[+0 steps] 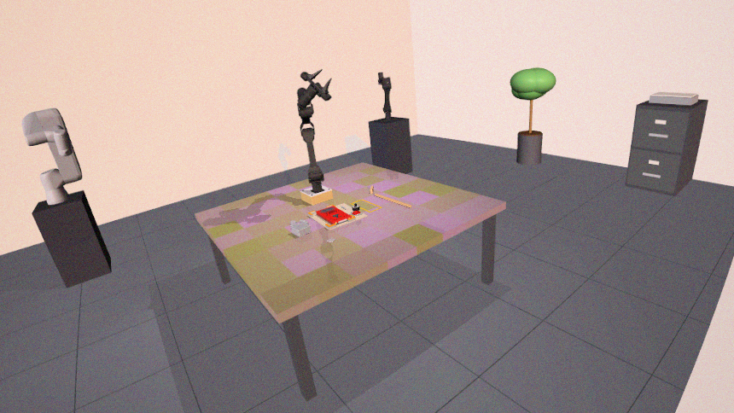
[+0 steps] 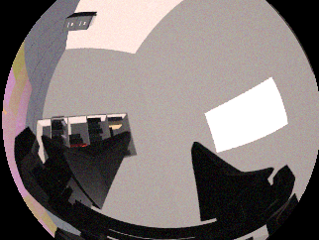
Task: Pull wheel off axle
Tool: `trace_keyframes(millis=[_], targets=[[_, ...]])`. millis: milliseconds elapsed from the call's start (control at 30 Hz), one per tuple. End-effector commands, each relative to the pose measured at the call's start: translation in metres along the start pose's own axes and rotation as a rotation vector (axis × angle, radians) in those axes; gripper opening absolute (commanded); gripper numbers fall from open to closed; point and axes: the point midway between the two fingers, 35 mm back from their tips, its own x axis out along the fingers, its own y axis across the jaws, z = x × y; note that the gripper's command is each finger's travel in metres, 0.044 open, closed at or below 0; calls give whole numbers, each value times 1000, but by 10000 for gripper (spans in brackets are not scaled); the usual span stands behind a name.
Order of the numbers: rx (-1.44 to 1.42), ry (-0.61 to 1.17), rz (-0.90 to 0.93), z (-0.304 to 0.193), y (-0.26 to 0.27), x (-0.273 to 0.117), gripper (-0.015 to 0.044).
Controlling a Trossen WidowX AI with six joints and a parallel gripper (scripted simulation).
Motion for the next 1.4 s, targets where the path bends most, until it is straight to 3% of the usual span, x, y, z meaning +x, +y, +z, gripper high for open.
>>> trace_keyframes(millis=[0,400,767,1367], targets=[[209,97,31,-40,30,6,300],[656,387,121,-121,119,7,300],[827,606,233,-161,197,-11,300],[1290,1295,526,-183,385,-94,300]])
